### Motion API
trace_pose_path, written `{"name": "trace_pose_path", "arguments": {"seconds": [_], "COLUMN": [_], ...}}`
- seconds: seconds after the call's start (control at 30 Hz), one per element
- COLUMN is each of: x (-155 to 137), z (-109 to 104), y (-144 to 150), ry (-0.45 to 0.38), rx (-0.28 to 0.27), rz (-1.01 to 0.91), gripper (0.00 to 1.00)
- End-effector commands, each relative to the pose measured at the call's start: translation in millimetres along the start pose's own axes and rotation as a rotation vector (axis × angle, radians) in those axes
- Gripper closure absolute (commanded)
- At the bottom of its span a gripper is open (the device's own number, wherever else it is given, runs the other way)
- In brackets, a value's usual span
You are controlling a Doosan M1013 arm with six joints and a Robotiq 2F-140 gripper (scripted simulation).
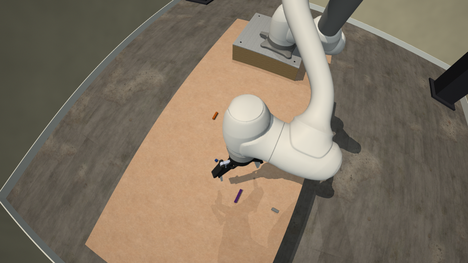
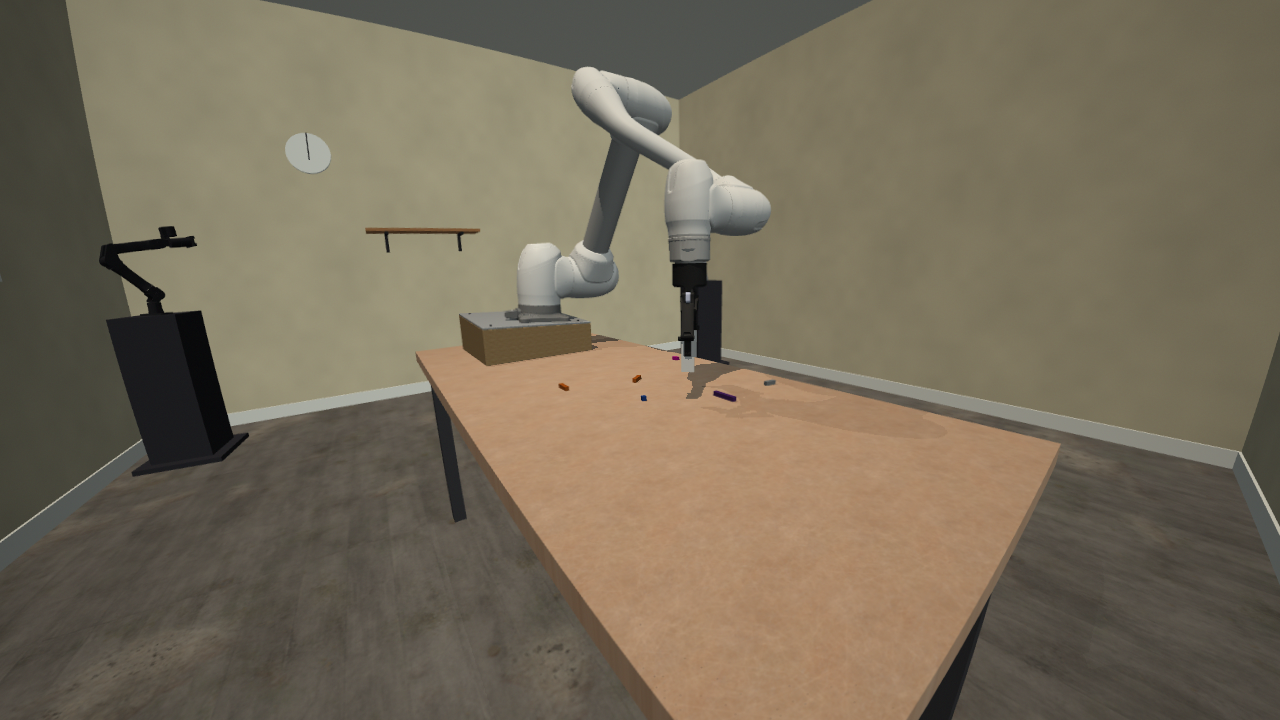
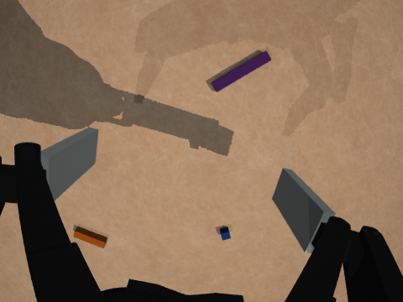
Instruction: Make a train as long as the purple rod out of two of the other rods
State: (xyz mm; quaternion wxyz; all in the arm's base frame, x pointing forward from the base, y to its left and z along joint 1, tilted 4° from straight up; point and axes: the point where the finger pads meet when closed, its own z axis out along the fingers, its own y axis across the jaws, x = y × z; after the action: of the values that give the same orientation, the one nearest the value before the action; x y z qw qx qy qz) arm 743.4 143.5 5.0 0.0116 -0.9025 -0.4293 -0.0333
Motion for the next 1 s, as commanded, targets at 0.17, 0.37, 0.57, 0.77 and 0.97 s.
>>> {"name": "trace_pose_path", "arguments": {"seconds": [0.17, 0.37, 0.57, 0.77, 0.97], "x": [0.0, 0.0, 0.0, 0.0, 22.2], "z": [-0.2, -0.2, -0.2, -0.2, -0.1], "y": [0.0, 0.0, 0.0, 0.0, -20.1], "ry": [0.0, 0.0, 0.0, 0.0, 0.0], "rx": [0.0, 0.0, 0.0, 0.0, 0.0], "rz": [0.0, 0.0, 0.0, 0.0, -0.197], "gripper": [0.0, 0.0, 0.0, 0.0, 0.0]}}
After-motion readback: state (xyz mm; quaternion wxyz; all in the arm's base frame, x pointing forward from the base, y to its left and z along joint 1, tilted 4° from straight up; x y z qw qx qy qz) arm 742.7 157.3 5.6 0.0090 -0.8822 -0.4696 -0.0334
